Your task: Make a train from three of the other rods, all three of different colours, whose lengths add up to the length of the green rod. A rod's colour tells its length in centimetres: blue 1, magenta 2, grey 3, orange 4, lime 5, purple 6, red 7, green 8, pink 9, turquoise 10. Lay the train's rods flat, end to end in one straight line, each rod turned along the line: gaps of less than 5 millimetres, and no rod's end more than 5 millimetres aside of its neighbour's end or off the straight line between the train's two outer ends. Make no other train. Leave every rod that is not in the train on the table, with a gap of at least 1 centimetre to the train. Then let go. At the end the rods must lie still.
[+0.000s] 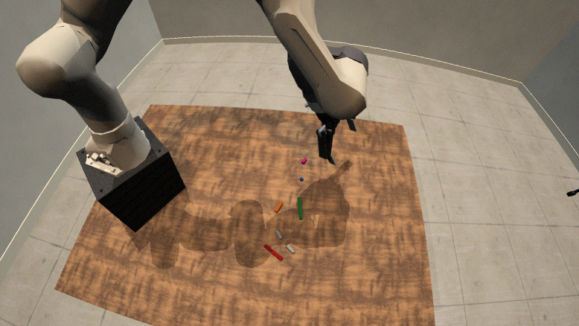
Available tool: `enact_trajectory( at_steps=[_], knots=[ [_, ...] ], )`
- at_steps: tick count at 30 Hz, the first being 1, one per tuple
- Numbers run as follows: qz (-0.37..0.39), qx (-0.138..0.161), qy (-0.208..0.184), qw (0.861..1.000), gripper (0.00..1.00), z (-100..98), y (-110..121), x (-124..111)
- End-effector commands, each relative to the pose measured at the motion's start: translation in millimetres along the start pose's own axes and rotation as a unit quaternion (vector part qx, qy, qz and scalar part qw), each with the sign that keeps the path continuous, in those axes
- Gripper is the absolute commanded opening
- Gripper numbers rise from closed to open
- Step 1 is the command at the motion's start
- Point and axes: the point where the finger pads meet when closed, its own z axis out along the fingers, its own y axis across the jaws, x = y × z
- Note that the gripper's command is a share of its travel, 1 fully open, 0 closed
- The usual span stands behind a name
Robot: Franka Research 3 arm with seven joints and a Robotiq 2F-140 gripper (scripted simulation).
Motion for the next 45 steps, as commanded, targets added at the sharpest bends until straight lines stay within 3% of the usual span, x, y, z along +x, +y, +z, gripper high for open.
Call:
enact_trajectory(
  at_steps=[1, 7, 11, 20, 24, 39, 41, 45],
  knots=[
    [-0.081, -0.02, 0.004, 0.996, 1.0, -0.2, 12, 9],
    [-0.134, -0.04, 0.001, 0.99, 1.0, -2.0, 25, 16],
    [-0.198, -0.063, -0.015, 0.978, 1.0, -5.1, 43, 20],
    [-0.271, -0.083, -0.046, 0.958, 1.0, -10.0, 66, 16],
    [-0.284, -0.086, -0.053, 0.953, 1.0, -11.0, 70, 15],
    [-0.386, -0.088, -0.119, 0.91, 1.0, -21.4, 102, -6],
    [-0.386, -0.088, -0.119, 0.91, 1.0, -21.4, 102, -6],
    [-0.418, -0.081, -0.142, 0.894, 1.0, -25.4, 111, -16]
  ],
)
